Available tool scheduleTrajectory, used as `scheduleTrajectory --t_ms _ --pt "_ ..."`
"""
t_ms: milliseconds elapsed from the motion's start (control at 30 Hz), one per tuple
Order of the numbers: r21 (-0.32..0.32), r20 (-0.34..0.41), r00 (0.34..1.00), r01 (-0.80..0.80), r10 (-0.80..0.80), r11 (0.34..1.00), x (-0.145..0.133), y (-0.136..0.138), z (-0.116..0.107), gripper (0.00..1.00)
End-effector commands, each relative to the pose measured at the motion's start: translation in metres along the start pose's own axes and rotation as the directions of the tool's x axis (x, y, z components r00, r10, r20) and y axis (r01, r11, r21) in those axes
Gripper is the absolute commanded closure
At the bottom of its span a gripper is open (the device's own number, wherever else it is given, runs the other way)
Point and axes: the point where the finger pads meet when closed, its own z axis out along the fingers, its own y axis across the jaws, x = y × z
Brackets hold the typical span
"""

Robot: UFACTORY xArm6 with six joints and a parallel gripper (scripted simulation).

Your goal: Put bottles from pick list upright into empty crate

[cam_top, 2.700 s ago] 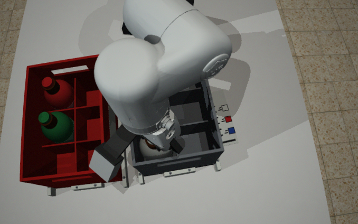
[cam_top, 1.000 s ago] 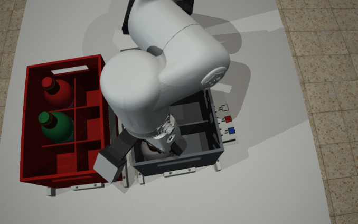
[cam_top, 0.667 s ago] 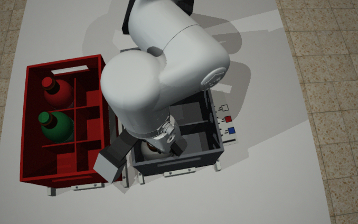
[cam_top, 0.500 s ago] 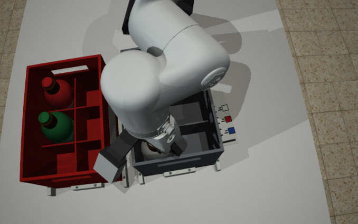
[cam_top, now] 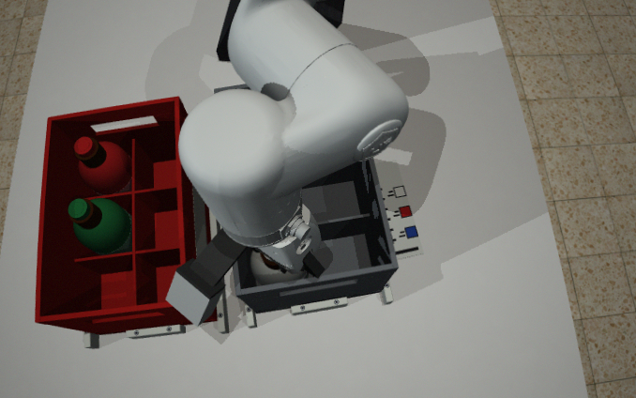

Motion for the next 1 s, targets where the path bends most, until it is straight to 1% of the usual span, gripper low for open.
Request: scheduleTrajectory --t_ms 0,700,733,967 --pt "0.001 -0.004 1.000 0.001 -0.001 1.000 0.0014 -0.0008 -0.0015 1.00" --pt "0.001 -0.004 1.000 0.001 -0.001 1.000 0.0014 -0.0008 -0.0015 1.00" --pt "0.001 -0.004 1.000 0.001 -0.001 1.000 0.0014 -0.0008 0.0019 0.35" --pt "0.001 -0.004 1.000 0.001 -0.001 1.000 0.0014 -0.0008 0.0019 0.35"
